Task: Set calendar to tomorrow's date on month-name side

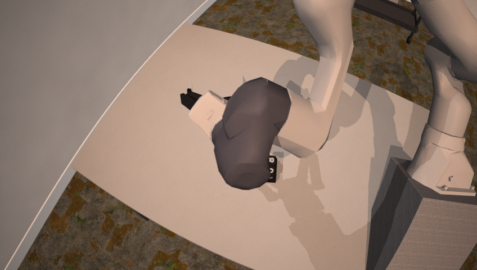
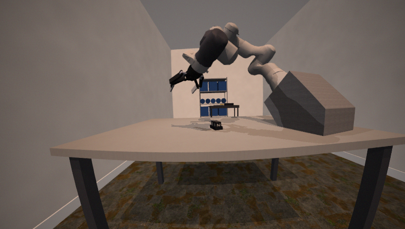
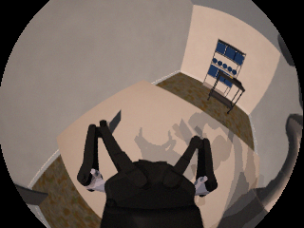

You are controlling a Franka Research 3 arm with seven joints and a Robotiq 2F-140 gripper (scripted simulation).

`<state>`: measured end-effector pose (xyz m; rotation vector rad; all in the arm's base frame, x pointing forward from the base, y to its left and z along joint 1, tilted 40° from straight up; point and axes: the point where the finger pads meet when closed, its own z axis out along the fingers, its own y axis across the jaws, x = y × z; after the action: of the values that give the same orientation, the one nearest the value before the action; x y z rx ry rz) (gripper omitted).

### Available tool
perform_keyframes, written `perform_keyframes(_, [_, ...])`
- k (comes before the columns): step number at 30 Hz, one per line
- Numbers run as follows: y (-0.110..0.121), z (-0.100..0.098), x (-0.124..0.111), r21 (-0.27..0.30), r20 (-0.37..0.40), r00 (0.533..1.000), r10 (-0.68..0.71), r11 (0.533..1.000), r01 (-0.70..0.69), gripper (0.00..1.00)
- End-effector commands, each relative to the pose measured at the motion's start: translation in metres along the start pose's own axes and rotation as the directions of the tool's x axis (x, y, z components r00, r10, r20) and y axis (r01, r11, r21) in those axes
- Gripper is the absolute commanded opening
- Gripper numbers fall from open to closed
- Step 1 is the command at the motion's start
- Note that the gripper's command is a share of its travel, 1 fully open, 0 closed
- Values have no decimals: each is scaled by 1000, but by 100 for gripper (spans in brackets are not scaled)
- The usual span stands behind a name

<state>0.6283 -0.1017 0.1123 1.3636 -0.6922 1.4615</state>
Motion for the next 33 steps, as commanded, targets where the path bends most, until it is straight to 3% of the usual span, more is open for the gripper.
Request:
perform_keyframes(1, [15, 0, -39, -10, 172, 985, -21, 1000, 23, 100])
perform_keyframes(4, [20, 0, -44, -17, 203, 979, -20, 1000, 24, 100])
perform_keyframes(6, [36, -4, -62, -38, 305, 952, -13, 999, 26, 100])
perform_keyframes(10, [49, -10, -76, -57, 391, 921, -1, 998, 26, 100])
perform_keyframes(13, [67, -22, -94, -84, 504, 863, 25, 996, 20, 100])
perform_keyframes(16, [69, -24, -96, -88, 518, 855, 30, 996, 19, 100])
perform_keyframes(17, [80, -35, -105, -108, 590, 806, 55, 994, 11, 100])
perform_keyframes(18, [84, -39, -108, -115, 612, 788, 65, 993, 8, 100])
perform_keyframes(21, [86, -42, -109, -120, 626, 776, 71, 993, 6, 100])
perform_keyframes(22, [95, -54, -115, -142, 684, 723, 101, 990, -4, 100])
perform_keyframes(23, [98, -58, -117, -150, 702, 703, 112, 989, -8, 100])
perform_keyframes(26, [100, -60, -118, -153, 711, 694, 118, 988, -10, 100])
perform_keyframes(27, [108, -75, -122, -179, 761, 630, 155, 983, -25, 100])
perform_keyframes(28, [110, -78, -122, -186, 772, 615, 163, 982, -28, 100])
perform_keyframes(33, [110, -78, -122, -186, 772, 615, 163, 982, -28, 100])
